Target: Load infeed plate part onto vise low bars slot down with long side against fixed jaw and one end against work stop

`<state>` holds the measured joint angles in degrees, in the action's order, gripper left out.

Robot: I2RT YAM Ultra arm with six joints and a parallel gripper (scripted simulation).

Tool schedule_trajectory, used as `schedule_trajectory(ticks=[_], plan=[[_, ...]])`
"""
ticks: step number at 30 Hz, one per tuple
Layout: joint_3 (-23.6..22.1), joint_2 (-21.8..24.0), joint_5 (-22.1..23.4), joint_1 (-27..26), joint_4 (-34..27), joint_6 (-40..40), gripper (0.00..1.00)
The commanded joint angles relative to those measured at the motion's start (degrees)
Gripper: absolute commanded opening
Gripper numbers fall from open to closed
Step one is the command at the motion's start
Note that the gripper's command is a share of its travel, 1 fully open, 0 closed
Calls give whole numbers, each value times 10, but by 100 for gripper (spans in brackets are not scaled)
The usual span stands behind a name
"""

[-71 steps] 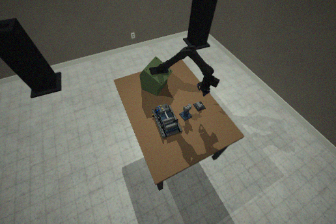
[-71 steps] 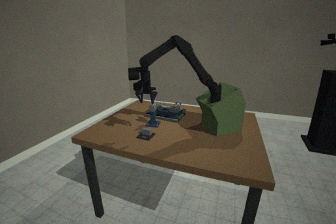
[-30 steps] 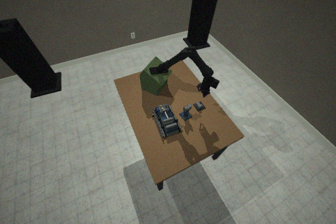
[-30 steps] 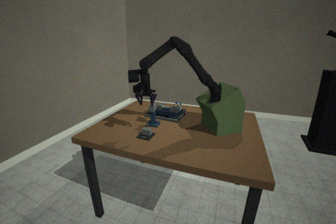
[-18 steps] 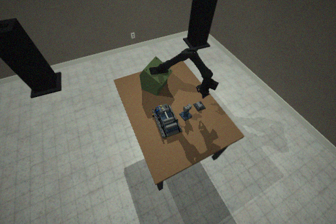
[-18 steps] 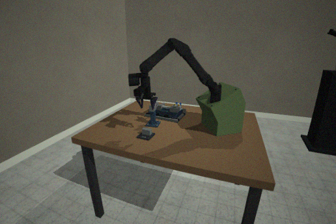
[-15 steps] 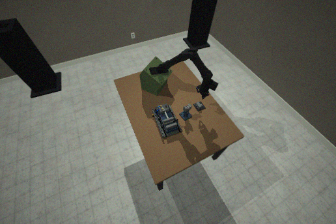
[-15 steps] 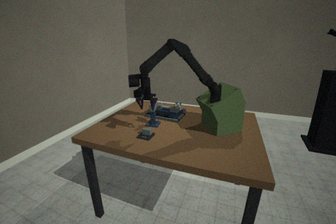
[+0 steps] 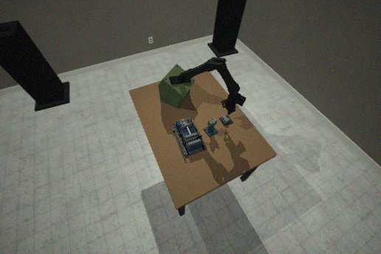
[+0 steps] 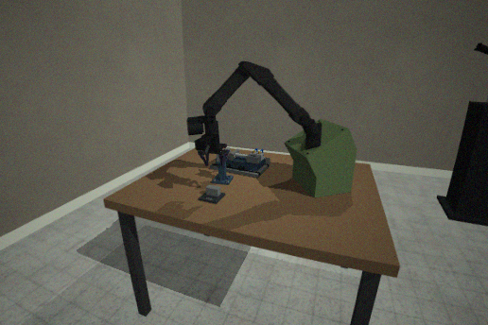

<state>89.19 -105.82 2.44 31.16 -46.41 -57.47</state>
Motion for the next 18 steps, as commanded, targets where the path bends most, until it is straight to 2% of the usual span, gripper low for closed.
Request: schedule_trajectory(ticks=[1,4,6,14,18], plan=[[-12,-3,1,5,36,4,81],[-12,8,1,1,40,4,81],[-16,-16,0,3,50,5,81],[-13,-31,0,7,83,6,81],[-16,-58,-1,6,98,6,81]])
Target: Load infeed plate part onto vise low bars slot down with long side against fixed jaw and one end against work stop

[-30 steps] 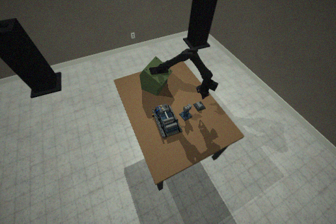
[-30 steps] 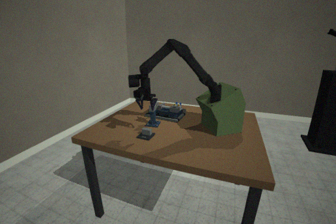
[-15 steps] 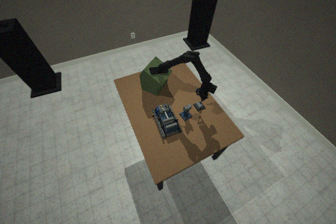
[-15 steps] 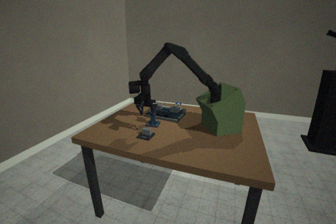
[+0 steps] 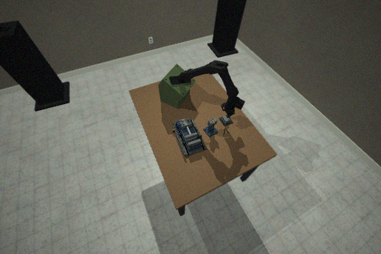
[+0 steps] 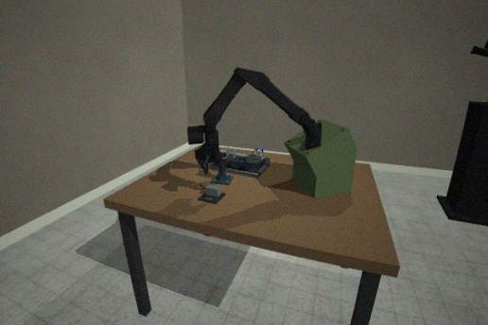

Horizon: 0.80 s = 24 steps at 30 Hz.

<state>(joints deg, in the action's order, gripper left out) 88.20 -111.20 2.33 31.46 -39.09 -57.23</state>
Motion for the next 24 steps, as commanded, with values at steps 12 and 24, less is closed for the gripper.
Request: schedule_trajectory(ticks=[12,24], plan=[[13,-38,-1,4,59,5,81],[17,-69,-1,5,85,6,81]])
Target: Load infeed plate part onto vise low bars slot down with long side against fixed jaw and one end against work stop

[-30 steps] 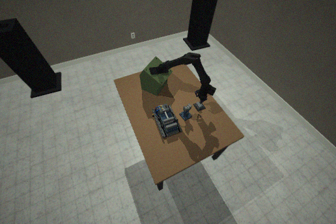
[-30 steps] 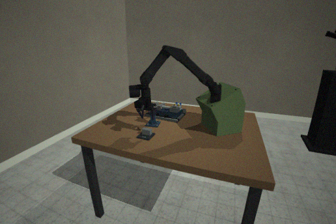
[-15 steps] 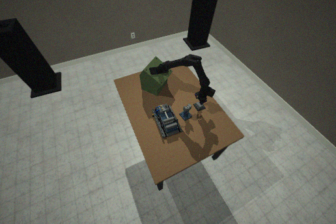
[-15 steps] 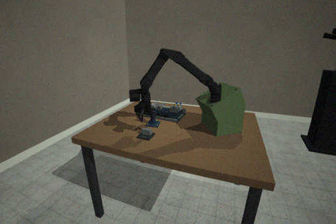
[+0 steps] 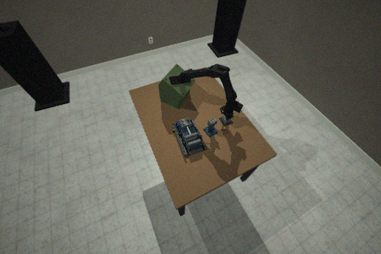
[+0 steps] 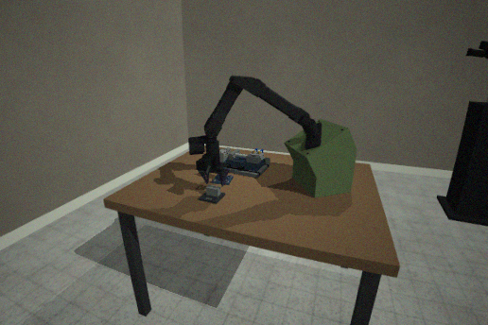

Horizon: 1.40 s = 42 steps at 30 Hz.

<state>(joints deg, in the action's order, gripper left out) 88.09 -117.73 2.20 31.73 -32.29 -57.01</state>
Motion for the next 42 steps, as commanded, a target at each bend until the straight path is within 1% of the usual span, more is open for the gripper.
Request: schedule_trajectory(ticks=[1,4,5,6,10,12,13,14,16,19,22,26,29,30,32,35,42], plan=[[19,-6,0,3,20,4,81],[20,-3,1,4,26,4,81],[21,-6,1,4,28,4,81],[22,-19,2,4,30,4,81],[24,-29,2,5,37,4,81],[24,-29,2,5,37,4,81],[24,-10,3,5,33,4,81],[24,-11,3,5,38,4,81],[27,-37,3,5,43,4,81],[29,-43,3,4,47,4,81],[30,-36,2,5,50,5,81],[32,-52,2,5,53,5,81],[33,-50,2,6,54,5,81],[31,-33,2,6,55,5,81],[32,-35,2,6,57,5,81],[34,-55,2,5,58,5,81],[35,-54,2,5,60,5,81]])
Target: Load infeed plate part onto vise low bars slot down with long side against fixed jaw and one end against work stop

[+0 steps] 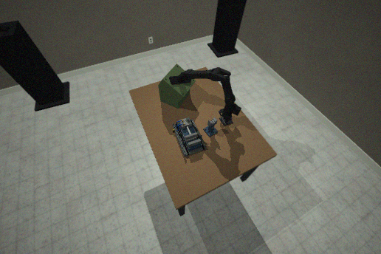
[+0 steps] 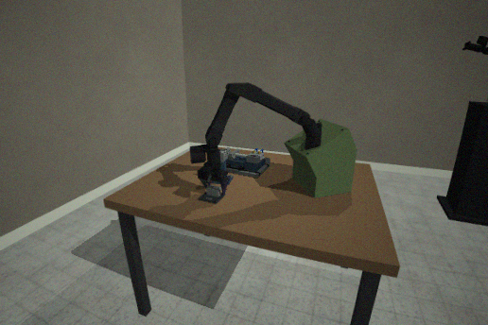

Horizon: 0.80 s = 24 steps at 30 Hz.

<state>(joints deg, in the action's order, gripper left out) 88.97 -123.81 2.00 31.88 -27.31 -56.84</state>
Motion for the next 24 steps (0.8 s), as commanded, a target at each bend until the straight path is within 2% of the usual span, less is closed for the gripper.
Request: schedule_trajectory(ticks=[1,24], plan=[[27,5,4,4,11,3,81],[28,10,4,4,9,3,81]])
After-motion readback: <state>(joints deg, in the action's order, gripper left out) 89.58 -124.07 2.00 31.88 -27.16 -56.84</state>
